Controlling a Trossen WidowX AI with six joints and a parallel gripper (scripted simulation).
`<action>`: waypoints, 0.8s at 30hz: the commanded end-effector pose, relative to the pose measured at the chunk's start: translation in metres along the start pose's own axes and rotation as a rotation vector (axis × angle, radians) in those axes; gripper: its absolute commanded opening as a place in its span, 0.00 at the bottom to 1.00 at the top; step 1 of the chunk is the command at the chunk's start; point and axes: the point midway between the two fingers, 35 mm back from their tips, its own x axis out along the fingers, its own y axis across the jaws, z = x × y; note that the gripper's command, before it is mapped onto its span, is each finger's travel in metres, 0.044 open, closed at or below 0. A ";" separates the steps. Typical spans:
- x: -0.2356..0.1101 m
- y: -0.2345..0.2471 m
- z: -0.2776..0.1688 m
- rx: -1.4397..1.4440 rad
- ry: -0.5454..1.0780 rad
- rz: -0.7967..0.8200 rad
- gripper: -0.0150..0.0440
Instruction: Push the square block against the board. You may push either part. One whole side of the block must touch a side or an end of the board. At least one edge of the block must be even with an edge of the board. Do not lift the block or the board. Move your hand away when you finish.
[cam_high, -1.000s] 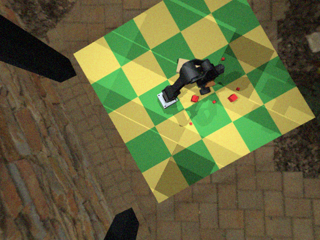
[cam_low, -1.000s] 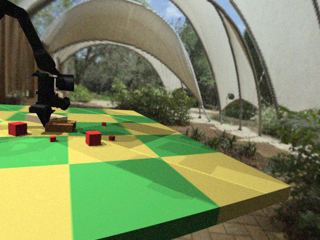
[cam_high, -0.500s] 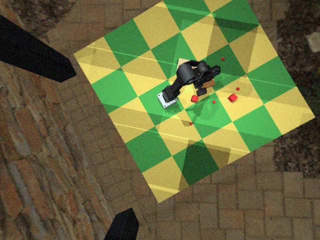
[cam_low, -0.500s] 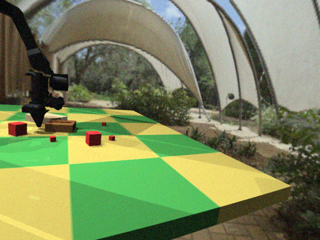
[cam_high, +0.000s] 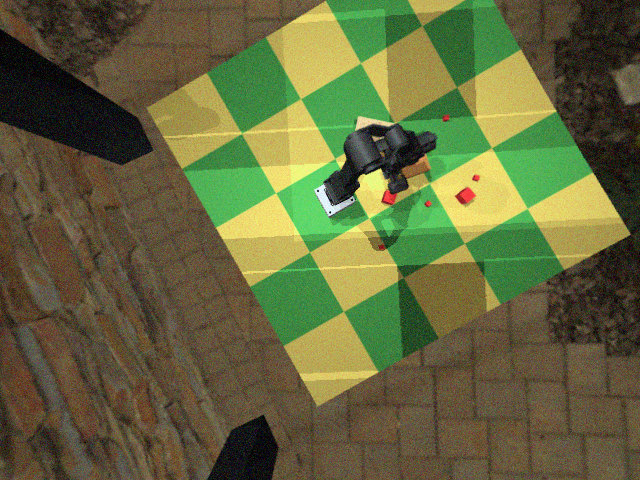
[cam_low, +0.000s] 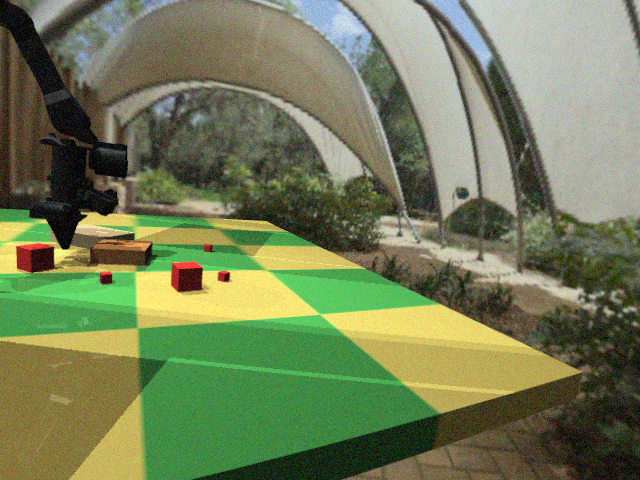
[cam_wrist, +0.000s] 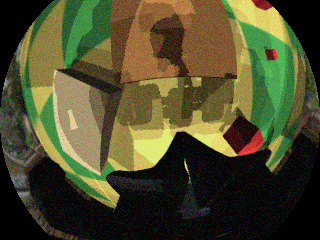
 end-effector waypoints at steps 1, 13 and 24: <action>-0.038 0.000 0.004 0.003 -0.032 0.004 0.25; -0.046 -0.005 0.009 0.124 -0.033 0.004 0.25; -0.048 -0.021 0.027 0.502 -0.035 0.007 0.25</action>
